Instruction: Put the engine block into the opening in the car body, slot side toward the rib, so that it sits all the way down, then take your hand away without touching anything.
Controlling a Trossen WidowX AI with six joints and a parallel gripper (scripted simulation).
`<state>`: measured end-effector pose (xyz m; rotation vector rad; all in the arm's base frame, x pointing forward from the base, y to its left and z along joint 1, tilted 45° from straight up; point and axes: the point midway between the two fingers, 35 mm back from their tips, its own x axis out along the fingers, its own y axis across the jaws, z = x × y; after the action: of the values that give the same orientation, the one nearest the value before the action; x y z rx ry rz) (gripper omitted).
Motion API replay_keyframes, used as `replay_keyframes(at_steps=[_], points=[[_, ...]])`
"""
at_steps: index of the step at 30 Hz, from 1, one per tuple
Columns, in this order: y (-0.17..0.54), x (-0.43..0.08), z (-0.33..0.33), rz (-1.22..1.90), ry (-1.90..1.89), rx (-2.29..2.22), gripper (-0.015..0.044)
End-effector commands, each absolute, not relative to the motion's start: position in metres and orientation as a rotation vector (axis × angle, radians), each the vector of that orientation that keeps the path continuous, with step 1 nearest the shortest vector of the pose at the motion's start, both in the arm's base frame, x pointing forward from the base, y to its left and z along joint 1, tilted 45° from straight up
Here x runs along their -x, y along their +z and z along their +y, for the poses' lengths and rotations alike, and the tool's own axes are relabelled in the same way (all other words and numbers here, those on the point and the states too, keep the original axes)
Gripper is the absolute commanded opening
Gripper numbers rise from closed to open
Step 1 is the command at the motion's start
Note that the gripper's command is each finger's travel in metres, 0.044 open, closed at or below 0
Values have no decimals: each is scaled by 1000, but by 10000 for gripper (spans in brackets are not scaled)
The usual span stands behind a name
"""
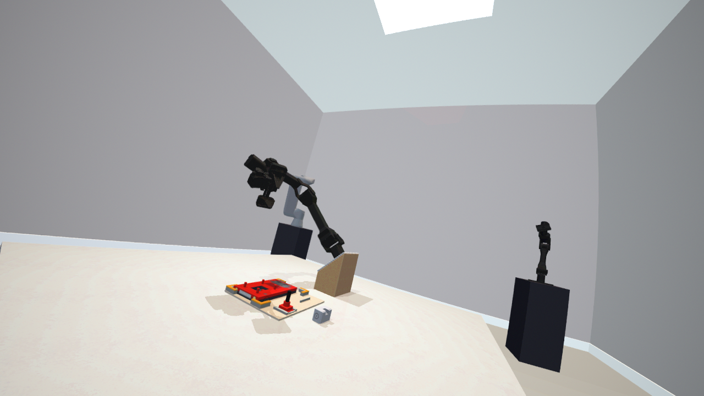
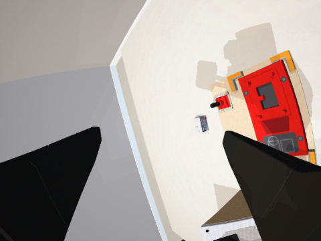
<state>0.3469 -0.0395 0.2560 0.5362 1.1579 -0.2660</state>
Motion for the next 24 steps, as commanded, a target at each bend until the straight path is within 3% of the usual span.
replay_keyframes(at_steps=[1, 24], points=[[256, -347, -40, 1158, -266, -536, 426], [109, -380, -1, 1259, -964, -777, 440]])
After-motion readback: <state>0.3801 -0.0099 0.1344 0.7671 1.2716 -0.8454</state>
